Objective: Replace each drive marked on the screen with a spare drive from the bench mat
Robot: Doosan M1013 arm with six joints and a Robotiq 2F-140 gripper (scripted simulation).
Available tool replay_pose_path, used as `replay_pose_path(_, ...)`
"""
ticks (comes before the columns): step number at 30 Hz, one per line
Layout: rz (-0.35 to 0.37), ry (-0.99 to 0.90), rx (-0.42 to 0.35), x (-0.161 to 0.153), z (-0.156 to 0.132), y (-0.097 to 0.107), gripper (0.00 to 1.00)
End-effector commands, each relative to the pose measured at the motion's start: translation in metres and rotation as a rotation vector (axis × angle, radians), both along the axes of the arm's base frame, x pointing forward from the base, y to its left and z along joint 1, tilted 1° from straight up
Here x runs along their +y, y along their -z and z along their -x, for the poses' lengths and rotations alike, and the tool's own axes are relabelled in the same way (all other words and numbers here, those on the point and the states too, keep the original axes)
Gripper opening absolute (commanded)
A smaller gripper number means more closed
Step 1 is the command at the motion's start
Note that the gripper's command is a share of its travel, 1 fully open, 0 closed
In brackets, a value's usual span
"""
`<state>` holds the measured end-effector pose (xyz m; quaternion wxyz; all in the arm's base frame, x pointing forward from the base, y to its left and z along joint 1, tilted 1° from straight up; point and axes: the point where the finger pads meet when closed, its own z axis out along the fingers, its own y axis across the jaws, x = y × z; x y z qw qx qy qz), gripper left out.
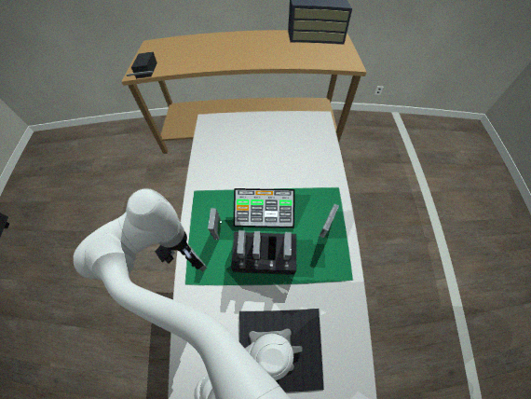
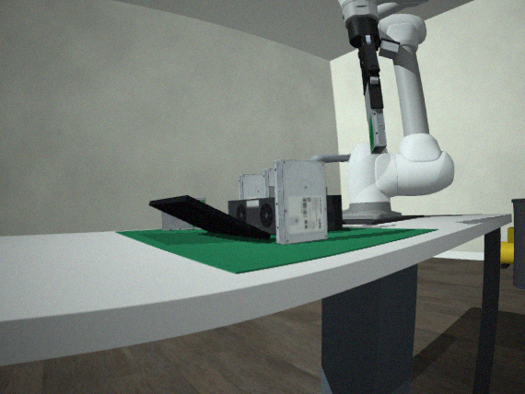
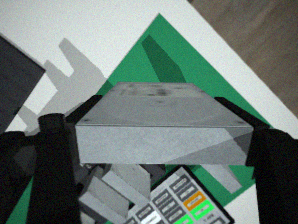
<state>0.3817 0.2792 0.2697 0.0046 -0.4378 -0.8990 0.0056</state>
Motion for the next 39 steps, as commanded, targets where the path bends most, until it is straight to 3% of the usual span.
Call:
replay_pose_path(1,-0.001,0.000,0.000,0.000,0.000,-0.003,0.10)
replay_pose_path(39,0.000,0.049,-0.001,-0.018,-0.011,-0.004,0.10)
